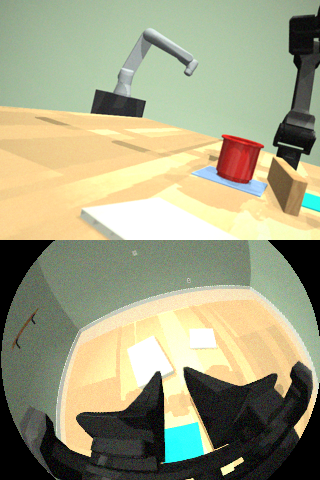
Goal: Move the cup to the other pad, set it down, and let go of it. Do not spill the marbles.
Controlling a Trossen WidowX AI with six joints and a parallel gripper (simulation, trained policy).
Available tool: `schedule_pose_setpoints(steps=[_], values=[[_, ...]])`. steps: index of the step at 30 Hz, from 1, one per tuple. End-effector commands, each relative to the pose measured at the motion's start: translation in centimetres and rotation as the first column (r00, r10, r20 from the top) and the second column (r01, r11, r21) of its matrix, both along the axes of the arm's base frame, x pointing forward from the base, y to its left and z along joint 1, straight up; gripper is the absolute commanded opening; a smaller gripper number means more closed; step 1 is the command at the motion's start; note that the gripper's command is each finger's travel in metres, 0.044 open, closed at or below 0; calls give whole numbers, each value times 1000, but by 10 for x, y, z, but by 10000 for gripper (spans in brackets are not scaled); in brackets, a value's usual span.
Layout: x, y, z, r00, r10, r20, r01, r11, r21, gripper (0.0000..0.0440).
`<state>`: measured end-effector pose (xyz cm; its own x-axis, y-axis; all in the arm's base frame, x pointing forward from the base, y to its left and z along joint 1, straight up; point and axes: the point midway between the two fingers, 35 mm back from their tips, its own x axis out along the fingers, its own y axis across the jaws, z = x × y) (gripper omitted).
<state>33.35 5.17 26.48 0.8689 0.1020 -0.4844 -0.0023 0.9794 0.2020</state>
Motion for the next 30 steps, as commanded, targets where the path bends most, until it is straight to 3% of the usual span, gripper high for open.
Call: schedule_pose_setpoints(steps=[1, 16, 30], values=[[2, 3, -2, 998, -6, -55, 6, 1000, 6, 98], [0, 6, -26, 955, -19, -296, 9, 999, -33, 77], [-8, -2, -47, 866, -40, -498, -14, 995, -104, 107]])
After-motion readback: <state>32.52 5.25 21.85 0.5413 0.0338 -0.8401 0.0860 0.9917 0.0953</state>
